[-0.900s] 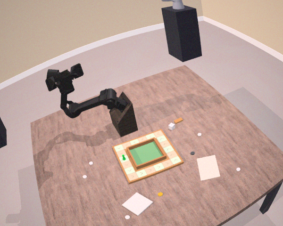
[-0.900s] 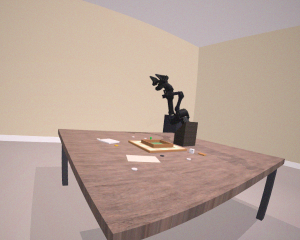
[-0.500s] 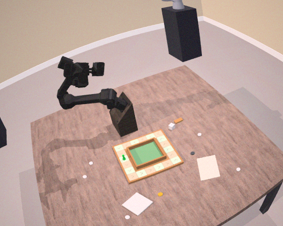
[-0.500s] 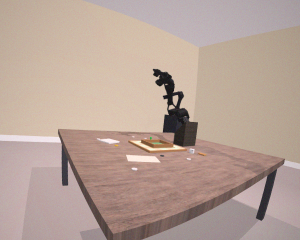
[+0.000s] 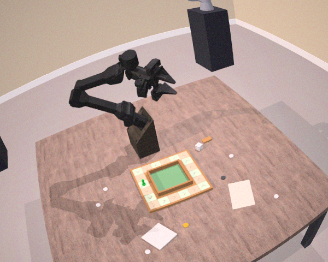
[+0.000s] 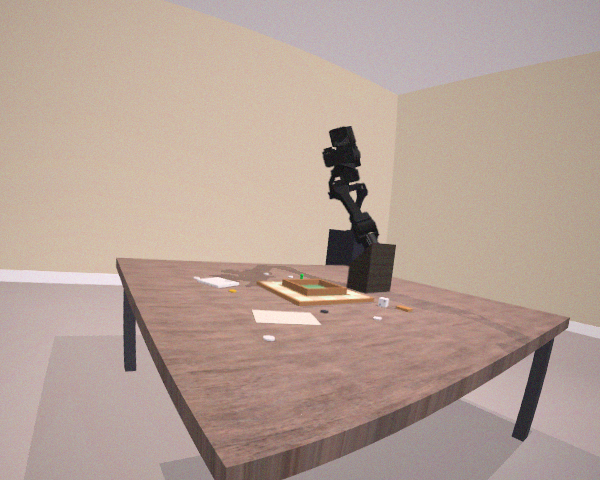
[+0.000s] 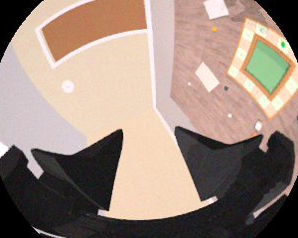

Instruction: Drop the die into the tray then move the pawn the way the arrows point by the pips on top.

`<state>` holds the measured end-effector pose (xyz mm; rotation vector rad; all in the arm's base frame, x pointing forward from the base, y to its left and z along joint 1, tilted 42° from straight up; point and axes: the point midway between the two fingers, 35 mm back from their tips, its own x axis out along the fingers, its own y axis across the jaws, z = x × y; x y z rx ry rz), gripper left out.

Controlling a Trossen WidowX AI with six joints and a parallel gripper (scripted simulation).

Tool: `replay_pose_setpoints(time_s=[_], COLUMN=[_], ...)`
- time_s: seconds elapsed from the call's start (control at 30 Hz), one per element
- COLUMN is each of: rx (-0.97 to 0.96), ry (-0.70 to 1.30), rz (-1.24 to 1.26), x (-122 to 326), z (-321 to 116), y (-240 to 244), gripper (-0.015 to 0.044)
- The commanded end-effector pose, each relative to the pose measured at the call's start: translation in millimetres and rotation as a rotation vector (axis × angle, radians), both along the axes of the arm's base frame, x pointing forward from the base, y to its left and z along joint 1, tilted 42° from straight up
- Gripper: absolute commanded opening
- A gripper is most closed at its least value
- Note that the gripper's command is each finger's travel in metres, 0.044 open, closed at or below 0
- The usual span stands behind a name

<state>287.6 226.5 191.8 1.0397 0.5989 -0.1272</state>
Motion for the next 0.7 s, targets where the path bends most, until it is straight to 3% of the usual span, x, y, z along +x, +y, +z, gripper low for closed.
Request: replay_pose_setpoints(time_s=[0.0, 0.33, 0.67], rx=[-0.290, -0.831, -1.255], ry=[0.155, 0.534, 1.004], rz=[0.111, 0.380, 0.718], x=[2, -26, -95], z=[-74, -226, -343], y=[10, -14, -88], gripper=[0.0275, 0.0275, 0.0275])
